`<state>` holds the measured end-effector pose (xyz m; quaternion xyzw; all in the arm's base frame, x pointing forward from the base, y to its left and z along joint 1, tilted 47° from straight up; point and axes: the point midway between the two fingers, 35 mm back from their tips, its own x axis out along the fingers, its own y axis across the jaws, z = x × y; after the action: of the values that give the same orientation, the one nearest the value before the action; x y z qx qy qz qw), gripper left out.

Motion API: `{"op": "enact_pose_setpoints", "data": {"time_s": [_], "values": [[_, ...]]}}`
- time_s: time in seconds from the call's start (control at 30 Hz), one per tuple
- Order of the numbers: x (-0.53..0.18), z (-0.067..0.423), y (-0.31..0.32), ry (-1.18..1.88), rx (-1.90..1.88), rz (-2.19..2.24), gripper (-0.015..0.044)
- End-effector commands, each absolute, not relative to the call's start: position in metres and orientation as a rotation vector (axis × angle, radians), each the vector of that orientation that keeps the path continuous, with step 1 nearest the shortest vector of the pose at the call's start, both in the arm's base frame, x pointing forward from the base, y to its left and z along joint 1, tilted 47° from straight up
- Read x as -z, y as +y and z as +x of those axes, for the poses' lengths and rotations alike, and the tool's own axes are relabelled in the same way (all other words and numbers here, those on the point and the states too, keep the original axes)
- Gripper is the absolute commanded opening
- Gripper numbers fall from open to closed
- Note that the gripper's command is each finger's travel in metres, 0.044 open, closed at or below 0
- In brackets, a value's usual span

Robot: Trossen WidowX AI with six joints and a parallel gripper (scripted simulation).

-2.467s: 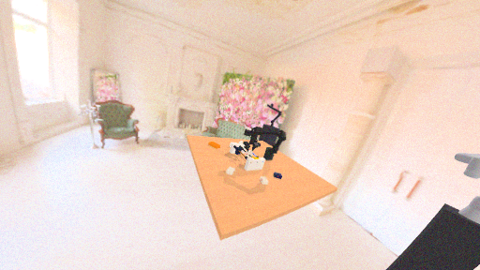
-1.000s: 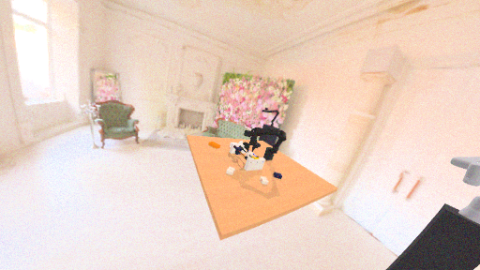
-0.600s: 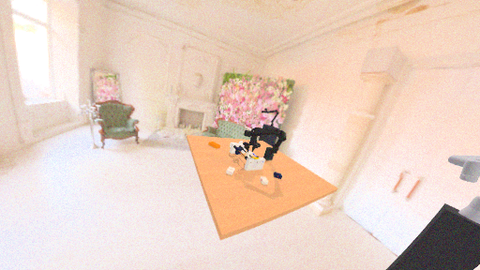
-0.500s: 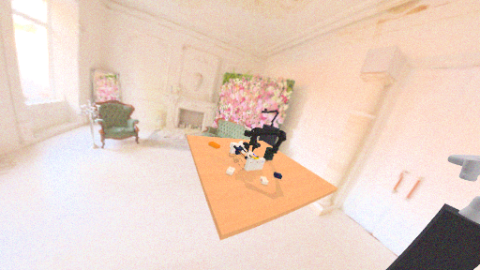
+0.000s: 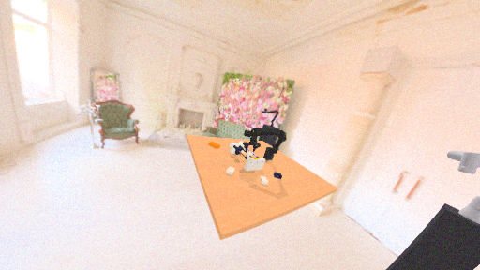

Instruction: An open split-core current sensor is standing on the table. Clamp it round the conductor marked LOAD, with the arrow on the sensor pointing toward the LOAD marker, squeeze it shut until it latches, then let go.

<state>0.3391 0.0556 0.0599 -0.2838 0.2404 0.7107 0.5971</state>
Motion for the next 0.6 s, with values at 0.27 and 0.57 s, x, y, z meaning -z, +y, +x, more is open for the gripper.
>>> {"op": "enact_pose_setpoints", "data": {"time_s": [0.27,0.57], "values": [[-0.036,0.333,0.084,0.541,-1.620,-0.658,0.0440],[-0.027,0.332,0.093,0.541,-1.620,-0.658,0.0440]]}}
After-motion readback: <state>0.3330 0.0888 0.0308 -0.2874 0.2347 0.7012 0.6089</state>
